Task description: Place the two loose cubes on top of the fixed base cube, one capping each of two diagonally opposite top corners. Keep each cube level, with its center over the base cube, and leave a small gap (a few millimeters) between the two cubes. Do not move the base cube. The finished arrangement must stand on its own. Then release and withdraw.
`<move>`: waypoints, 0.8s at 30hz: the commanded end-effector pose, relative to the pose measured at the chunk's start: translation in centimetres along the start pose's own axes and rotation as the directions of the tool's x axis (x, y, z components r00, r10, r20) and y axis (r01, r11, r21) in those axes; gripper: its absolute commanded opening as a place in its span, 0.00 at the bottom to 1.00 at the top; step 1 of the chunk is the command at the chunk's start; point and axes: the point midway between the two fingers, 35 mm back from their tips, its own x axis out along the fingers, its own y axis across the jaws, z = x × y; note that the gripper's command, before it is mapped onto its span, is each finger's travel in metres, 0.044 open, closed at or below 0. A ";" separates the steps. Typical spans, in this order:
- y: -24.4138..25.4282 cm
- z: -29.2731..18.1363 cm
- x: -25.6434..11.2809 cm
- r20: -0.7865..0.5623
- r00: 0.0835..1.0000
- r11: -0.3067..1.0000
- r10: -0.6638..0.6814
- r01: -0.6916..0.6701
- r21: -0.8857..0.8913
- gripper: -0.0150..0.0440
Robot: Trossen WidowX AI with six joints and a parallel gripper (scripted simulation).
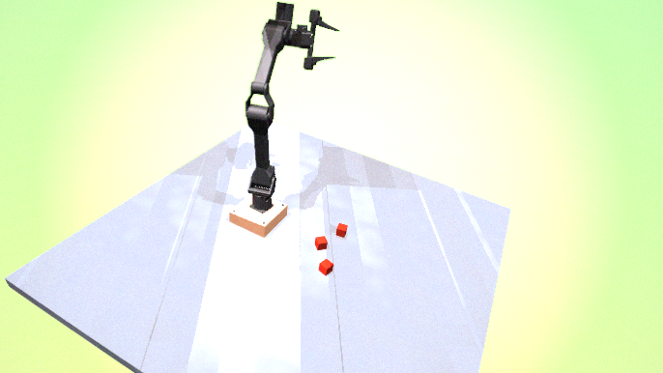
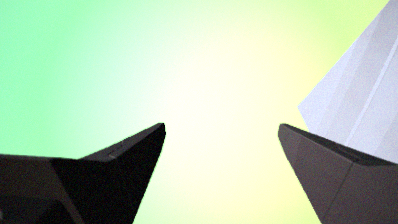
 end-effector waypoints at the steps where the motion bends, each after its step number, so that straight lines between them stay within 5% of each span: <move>1: 0.0 0.0 0.1 0.001 1.000 1.000 -0.001 0.001 -0.006 0.89; 5: -1.1 -0.8 1.9 0.025 0.999 0.992 -0.031 0.034 -0.123 0.71; 24: -10.7 -0.5 14.2 0.174 0.933 0.691 -0.314 0.350 -0.633 0.70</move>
